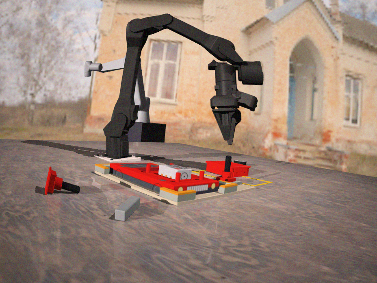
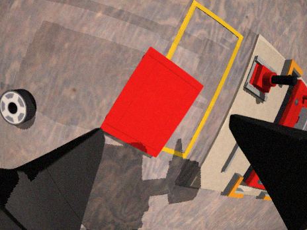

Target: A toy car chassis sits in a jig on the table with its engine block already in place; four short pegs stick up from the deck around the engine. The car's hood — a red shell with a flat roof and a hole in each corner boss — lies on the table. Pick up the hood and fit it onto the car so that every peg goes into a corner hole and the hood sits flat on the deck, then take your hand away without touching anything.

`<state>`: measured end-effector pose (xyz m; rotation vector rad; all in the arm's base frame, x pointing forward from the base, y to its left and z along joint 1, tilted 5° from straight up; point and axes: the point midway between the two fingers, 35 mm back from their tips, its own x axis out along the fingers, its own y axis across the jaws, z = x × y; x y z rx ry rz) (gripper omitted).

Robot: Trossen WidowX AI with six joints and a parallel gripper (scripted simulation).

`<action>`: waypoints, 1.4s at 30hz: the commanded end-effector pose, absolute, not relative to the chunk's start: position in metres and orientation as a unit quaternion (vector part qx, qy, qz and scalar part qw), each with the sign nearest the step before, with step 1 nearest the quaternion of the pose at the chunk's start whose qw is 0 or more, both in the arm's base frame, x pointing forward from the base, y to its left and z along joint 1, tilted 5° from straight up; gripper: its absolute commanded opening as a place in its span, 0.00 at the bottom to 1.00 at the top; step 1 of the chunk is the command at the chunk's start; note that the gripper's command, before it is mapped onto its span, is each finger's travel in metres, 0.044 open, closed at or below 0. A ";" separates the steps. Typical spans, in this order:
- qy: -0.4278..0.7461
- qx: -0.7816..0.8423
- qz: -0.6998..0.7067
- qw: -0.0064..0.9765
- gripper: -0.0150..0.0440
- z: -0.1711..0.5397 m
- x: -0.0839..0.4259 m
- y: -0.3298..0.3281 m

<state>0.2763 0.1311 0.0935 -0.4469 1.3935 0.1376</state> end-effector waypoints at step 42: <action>0.697 0.089 -0.136 0.699 1.00 0.080 0.289 0.127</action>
